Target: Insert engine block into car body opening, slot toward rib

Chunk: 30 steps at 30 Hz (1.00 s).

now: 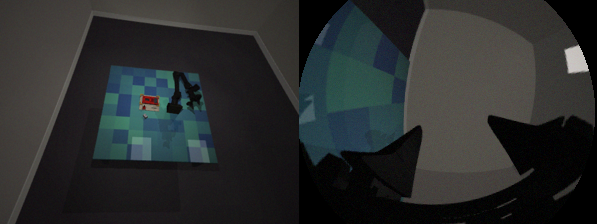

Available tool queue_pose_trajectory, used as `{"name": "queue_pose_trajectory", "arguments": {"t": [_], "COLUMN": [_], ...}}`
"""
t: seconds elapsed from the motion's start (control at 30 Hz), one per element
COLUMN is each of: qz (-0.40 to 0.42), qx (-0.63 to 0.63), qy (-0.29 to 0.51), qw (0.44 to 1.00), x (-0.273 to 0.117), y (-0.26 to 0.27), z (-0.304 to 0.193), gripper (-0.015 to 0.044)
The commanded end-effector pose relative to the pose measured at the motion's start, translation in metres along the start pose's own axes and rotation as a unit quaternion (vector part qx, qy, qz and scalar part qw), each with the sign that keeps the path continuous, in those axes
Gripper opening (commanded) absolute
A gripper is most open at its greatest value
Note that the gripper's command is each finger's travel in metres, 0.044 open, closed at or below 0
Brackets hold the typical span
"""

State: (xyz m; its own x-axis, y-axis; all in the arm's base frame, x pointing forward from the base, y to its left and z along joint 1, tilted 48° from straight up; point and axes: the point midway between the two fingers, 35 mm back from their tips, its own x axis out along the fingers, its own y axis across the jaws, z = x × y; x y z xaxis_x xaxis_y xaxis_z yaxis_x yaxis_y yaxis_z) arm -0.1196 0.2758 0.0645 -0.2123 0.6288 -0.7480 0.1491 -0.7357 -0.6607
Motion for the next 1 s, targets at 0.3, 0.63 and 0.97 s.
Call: {"name": "queue_pose_trajectory", "arguments": {"t": [0.3, 0.63, 0.97], "qz": [0.065, 0.103, 0.131], "qx": [0.148, 0.265, 0.390], "qy": [0.125, 0.208, 0.295], "qw": [0.979, 0.936, 0.862], "x": [0.021, 0.029, 0.030], "y": [-0.003, 0.001, 0.016], "z": [-0.076, -0.131, -0.192], "gripper": [0.0440, 0.0440, 0.0440]}}
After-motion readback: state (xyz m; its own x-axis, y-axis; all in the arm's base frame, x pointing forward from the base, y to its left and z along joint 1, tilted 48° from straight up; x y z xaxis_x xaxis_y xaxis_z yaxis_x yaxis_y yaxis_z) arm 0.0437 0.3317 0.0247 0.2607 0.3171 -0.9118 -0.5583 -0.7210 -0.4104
